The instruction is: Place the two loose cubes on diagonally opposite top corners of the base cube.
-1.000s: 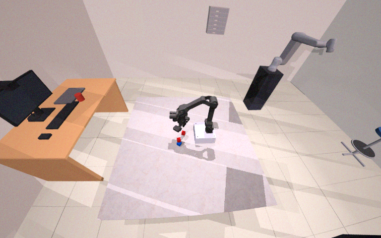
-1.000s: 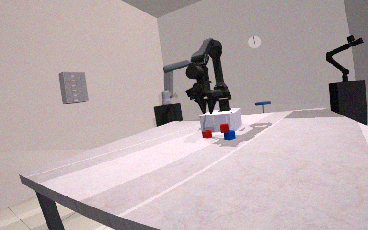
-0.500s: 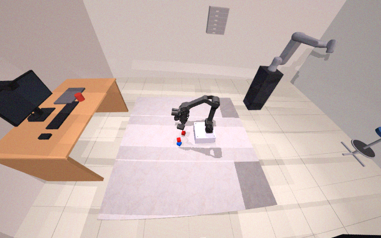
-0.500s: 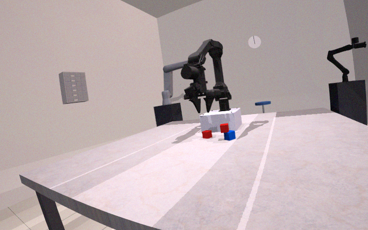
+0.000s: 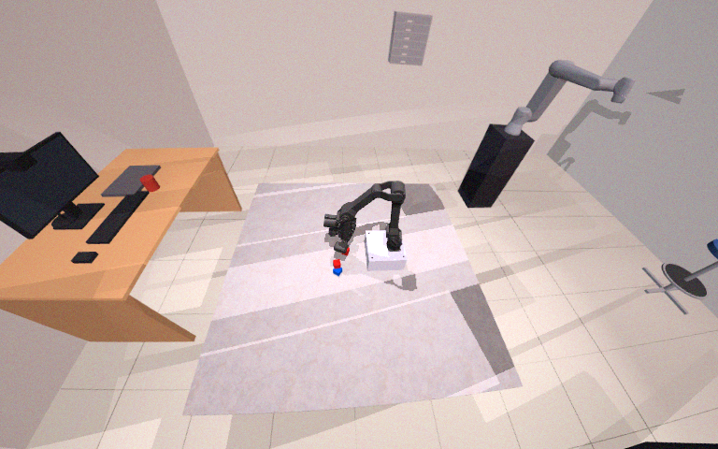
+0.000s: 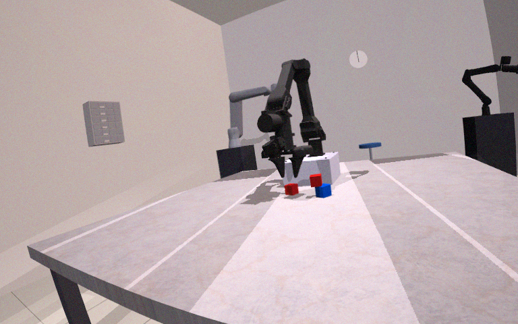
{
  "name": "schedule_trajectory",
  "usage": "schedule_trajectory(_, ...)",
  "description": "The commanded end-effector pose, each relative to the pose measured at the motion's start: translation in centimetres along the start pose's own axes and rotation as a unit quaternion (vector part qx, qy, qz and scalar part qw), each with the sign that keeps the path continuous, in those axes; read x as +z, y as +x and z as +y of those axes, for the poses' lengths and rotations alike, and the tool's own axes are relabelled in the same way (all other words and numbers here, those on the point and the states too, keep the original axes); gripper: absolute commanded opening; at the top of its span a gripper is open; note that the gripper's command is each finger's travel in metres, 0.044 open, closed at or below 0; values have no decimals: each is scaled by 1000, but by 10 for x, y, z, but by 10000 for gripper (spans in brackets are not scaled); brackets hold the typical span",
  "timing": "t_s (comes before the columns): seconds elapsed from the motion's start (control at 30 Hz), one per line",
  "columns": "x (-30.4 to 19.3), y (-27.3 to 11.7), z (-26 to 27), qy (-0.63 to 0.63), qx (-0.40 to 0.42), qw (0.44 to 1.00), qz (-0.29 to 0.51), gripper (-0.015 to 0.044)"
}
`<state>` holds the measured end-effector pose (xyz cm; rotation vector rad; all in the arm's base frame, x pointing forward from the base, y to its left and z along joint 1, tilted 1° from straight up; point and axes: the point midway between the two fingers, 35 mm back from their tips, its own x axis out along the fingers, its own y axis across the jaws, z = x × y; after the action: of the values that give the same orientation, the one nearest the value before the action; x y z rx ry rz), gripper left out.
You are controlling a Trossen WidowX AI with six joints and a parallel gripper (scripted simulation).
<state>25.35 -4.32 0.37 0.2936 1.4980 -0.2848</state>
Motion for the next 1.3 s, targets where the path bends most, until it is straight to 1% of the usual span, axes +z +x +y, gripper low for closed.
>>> schedule_trajectory(0.0,-4,9,0,-2,1,1000,6,265)
schedule_trajectory(0.77,-5,42,0,-2,1,1000,7,265)
schedule_trajectory(0.97,-5,42,0,-2,1,1000,7,107)
schedule_trajectory(1.13,-4,40,0,-2,1,1000,7,105)
schedule_trajectory(1.27,-2,30,0,-2,1,1000,6,105)
